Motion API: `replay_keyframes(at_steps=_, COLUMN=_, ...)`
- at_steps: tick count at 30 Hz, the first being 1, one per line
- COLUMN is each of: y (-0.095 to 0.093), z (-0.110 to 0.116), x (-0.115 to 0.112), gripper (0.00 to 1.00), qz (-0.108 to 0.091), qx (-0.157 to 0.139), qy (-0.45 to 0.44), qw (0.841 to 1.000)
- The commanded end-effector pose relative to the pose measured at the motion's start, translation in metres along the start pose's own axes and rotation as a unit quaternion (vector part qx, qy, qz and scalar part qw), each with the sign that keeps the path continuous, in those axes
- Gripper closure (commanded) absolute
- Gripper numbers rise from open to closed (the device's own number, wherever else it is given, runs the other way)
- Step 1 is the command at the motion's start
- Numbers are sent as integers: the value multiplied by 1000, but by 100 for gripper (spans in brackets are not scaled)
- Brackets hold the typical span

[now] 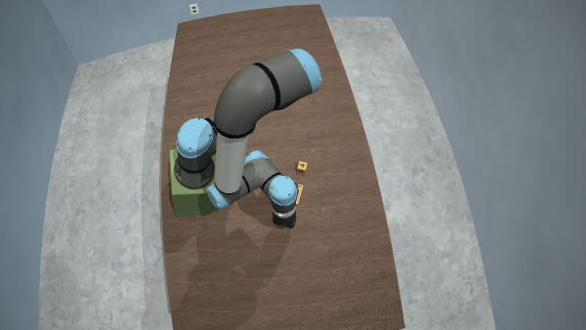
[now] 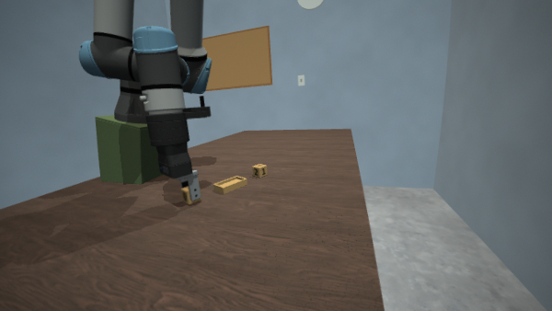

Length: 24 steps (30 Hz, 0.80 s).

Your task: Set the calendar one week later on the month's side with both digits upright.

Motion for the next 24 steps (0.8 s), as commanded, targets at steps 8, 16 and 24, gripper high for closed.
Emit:
replay_keyframes(at_steps=8, y=-1, z=0, x=0, gripper=40, qz=1, qx=0, qy=0, qw=1000)
replay_keyframes(at_steps=16, y=-3, z=0, x=0, gripper=40, qz=1, qx=0, qy=0, qw=1000)
replay_keyframes(at_steps=24, y=-4, z=0, x=0, gripper=40, qz=1, qx=0, qy=0, qw=1000)
Point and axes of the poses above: the point where the finger pads meet when closed, its own y axis back along the fingers, its own x axis across the jaws, z = x × y, the point moved 4 cm from there along y, back along the fingers, and after that the axes turned 14 degrees about -y, right-handed, at the moved point
